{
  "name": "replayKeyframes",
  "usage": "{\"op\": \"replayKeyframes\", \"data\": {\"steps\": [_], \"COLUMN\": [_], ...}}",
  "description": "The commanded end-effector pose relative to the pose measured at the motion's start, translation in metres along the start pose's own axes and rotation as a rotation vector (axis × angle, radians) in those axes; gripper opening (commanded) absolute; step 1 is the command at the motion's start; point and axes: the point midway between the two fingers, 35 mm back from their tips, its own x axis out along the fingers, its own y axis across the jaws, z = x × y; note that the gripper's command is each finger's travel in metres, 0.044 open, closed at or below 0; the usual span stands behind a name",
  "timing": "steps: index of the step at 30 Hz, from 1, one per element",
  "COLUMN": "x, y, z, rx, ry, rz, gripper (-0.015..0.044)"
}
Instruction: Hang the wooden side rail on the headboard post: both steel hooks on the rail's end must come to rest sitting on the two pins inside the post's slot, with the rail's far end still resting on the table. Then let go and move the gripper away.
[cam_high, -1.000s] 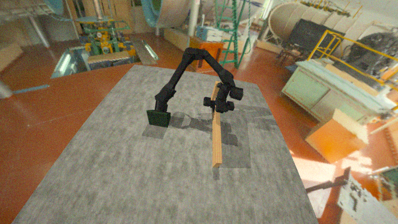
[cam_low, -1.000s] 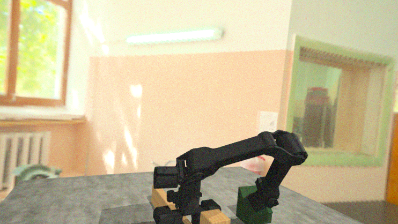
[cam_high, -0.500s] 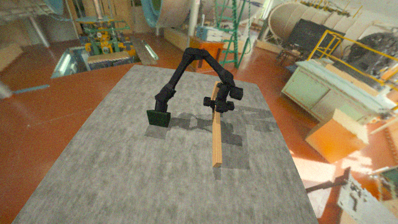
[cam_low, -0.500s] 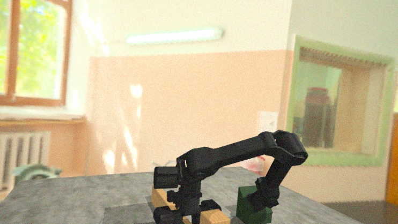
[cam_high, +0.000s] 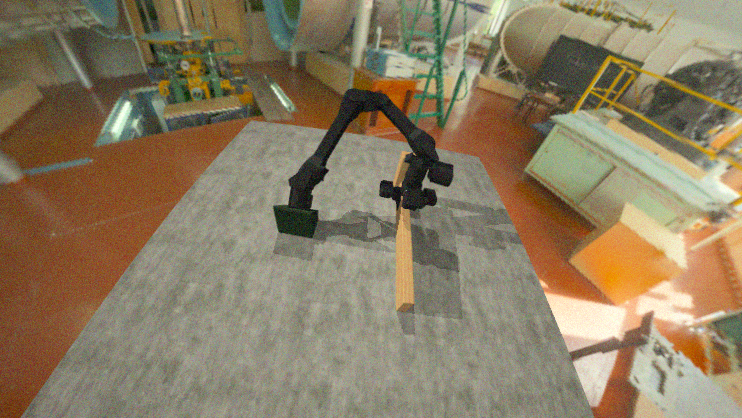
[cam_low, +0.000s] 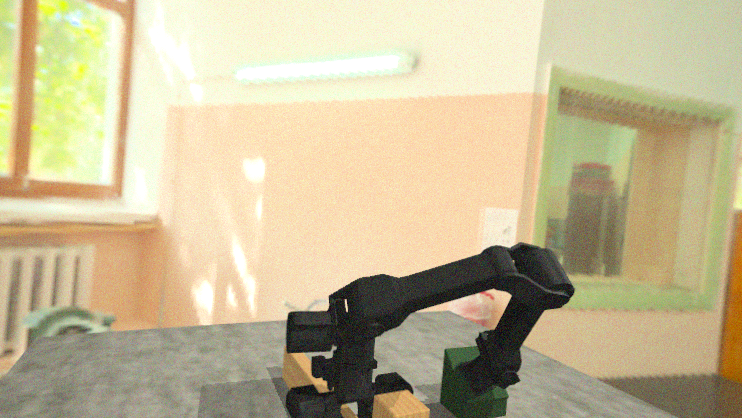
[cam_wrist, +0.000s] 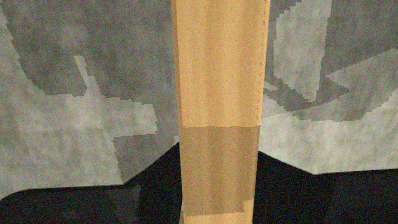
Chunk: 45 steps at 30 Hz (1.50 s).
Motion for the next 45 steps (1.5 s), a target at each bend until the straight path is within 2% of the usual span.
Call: {"op": "replayKeyframes", "data": {"steps": [1, 45], "x": [-0.0049, -0.0034], "y": [0.0032, 0.0006], "z": [-0.0025, -0.0073], "rx": [0.001, 0.001], "ry": [0.0, 0.001], "rz": [0.015, 0.015], "gripper": [0.0, 0.0]}}
